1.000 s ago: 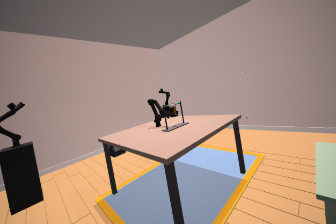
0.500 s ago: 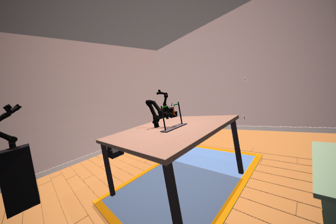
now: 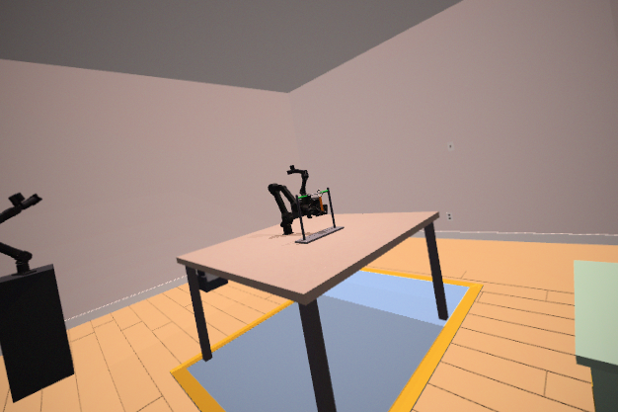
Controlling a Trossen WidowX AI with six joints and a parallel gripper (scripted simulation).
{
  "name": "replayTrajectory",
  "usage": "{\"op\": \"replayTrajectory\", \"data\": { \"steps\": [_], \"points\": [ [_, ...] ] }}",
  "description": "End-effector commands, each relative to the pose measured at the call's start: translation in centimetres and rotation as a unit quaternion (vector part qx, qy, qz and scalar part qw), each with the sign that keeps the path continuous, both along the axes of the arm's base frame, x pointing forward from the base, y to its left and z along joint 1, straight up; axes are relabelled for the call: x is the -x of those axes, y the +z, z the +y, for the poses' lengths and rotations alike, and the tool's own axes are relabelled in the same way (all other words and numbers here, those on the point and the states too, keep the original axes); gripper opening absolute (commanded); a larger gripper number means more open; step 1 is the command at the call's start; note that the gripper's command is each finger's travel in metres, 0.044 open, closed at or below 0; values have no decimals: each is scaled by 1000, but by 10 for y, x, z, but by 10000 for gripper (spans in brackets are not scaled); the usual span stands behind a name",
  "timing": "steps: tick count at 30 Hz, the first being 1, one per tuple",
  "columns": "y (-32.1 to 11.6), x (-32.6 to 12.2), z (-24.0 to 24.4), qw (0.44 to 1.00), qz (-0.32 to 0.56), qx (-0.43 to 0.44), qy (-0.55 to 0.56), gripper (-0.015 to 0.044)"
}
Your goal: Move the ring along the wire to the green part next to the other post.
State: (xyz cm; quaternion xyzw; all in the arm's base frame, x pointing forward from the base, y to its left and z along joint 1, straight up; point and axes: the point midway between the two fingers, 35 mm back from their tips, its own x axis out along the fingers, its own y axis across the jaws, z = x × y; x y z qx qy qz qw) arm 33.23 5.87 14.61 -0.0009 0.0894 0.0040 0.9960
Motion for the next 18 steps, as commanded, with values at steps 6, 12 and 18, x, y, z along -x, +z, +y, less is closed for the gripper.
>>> {"op": "replayTrajectory", "data": {
  "steps": [6,12,18],
  "points": [
    [2,-1,10,1000,-3,-4,0,-150],
    [2,-1,16,1000,-2,-5,0,-150],
    [2,-1,22,1000,-2,-5,1,-150]
  ]
}}
